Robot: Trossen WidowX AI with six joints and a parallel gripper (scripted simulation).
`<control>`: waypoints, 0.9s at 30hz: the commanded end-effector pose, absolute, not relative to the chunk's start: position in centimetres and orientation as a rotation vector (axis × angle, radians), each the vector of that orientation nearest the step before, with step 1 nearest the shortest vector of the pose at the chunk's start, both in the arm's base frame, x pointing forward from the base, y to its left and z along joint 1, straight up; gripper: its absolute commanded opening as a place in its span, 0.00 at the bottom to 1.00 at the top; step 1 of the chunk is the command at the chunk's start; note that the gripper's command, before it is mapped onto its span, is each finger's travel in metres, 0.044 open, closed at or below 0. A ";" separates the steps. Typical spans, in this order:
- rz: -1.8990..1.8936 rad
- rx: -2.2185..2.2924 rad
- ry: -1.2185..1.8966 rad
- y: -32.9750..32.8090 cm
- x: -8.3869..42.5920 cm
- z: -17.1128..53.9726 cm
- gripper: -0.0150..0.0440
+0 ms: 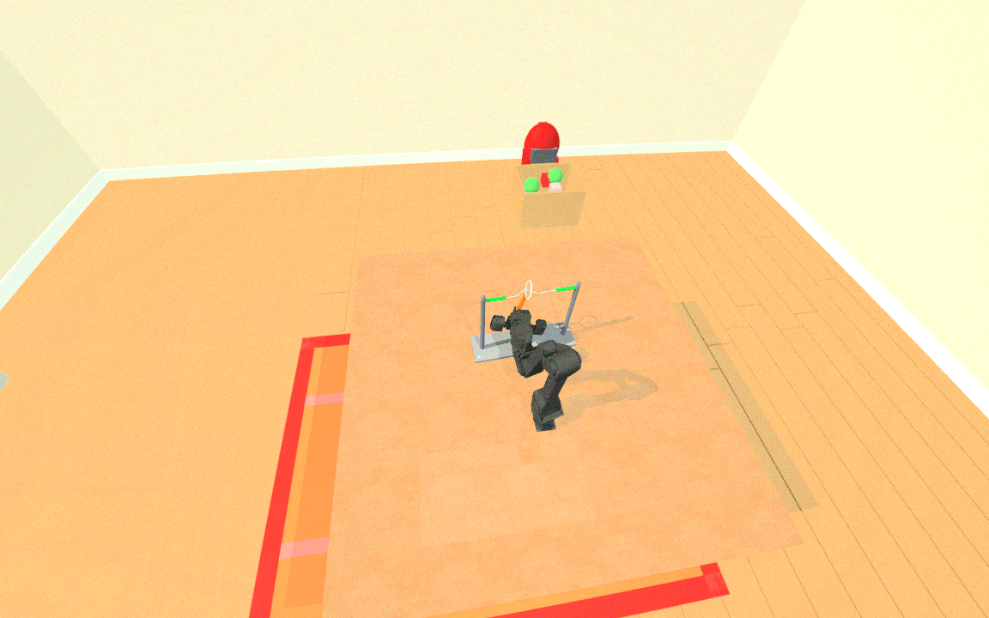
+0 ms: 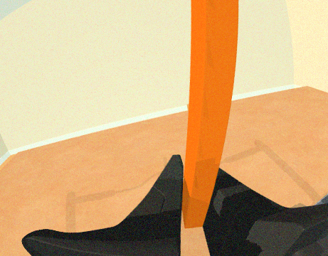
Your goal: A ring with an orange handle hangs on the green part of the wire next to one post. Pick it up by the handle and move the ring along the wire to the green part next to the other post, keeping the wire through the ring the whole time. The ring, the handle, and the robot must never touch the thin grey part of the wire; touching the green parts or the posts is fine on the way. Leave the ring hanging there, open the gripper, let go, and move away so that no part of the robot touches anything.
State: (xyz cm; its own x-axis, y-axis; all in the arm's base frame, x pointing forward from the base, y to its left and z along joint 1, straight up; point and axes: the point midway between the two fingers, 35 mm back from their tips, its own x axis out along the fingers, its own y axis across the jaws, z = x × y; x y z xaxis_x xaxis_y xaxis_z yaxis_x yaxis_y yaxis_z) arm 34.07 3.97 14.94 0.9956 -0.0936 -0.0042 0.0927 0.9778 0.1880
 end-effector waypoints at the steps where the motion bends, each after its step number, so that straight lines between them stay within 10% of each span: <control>1: -0.020 0.163 0.008 4.1 33.8 14.8 0.00; 27: 0.481 -0.074 0.197 2.9 30.7 14.9 0.00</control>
